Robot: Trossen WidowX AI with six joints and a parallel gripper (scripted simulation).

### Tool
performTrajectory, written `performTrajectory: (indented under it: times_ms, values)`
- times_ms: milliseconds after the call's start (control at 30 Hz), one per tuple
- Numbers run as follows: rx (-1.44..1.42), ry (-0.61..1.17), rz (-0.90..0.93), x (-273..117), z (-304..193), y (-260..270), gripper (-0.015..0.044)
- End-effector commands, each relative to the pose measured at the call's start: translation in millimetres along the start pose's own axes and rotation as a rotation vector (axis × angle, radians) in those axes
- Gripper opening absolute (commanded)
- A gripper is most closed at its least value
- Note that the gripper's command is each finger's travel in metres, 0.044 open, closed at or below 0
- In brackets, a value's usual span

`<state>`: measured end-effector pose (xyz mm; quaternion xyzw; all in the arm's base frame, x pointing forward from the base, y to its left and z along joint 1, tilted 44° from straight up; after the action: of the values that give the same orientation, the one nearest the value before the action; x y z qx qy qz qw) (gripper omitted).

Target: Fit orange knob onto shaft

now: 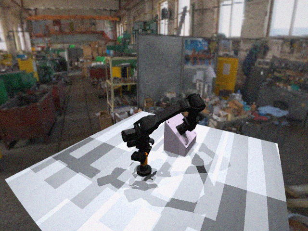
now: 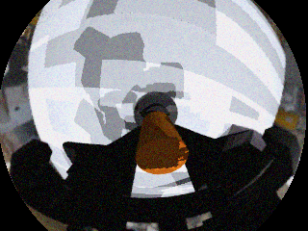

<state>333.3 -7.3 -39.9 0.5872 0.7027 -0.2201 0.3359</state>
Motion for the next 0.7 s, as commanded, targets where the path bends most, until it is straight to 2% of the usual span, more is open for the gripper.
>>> performTrajectory:
  times_ms: [0, 333, 533, 667]
  values:
    - [0.001, -0.002, 0.009, 0.1, 0.8, 1.9, 0.0]
    - [0.01, -0.002, 0.009, -4.6, 1.7, 0.7, 0.0]
    - [0.2, -0.001, 0.009, -5.7, 2.5, -1.7, 0.0]
    - [0.211, -0.001, 0.009, -4.2, 3.4, -3.1, 0.0]
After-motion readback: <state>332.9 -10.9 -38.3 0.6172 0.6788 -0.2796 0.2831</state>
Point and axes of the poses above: the point midway between the two fingers, 35 mm back from their tips, its own x axis out along the fingers, its own y axis across the jaws, z = x × y, the point moved 4 cm from there along -x, back along the fingers, and after that the axes turned 8 degrees about x, right-handed, at the moved point
